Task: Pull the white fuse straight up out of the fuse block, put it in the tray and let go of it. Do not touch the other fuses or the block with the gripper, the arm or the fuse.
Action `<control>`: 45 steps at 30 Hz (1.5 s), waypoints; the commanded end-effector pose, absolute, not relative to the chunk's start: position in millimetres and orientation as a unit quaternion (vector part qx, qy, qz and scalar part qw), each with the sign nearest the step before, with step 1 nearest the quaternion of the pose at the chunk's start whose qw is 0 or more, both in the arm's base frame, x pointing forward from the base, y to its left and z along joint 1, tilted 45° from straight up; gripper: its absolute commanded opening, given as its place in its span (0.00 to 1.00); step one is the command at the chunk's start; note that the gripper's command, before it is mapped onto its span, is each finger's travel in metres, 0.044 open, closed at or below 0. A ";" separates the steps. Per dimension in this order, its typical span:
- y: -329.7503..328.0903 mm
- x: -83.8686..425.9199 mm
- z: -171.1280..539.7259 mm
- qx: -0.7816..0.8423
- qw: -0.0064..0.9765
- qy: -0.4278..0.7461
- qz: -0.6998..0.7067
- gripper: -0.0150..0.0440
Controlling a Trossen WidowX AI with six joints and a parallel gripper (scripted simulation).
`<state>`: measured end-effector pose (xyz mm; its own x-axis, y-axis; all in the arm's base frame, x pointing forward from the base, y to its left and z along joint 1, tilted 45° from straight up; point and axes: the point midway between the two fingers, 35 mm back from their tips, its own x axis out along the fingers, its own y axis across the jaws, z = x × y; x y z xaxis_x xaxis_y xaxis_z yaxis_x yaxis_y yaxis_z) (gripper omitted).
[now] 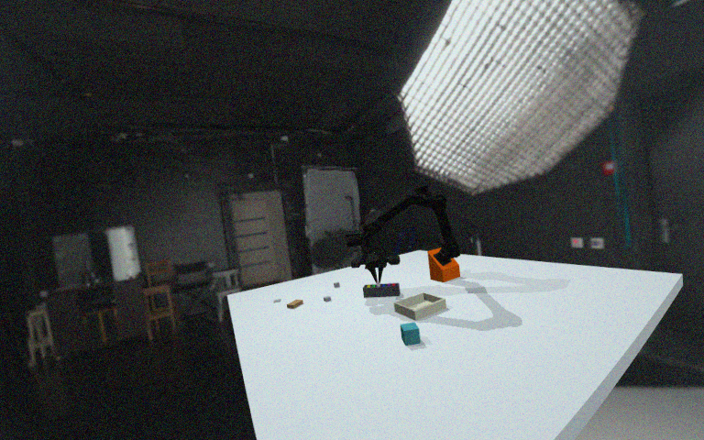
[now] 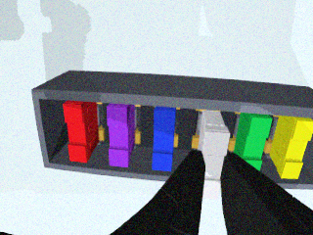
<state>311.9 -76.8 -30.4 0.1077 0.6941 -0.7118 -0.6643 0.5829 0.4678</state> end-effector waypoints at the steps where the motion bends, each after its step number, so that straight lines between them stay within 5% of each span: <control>1: -80.3 312.8 -27.6 0.010 0.746 0.486 0.455 0.25; 45: -98.9 309.1 -8.3 0.012 0.746 0.487 0.455 0.25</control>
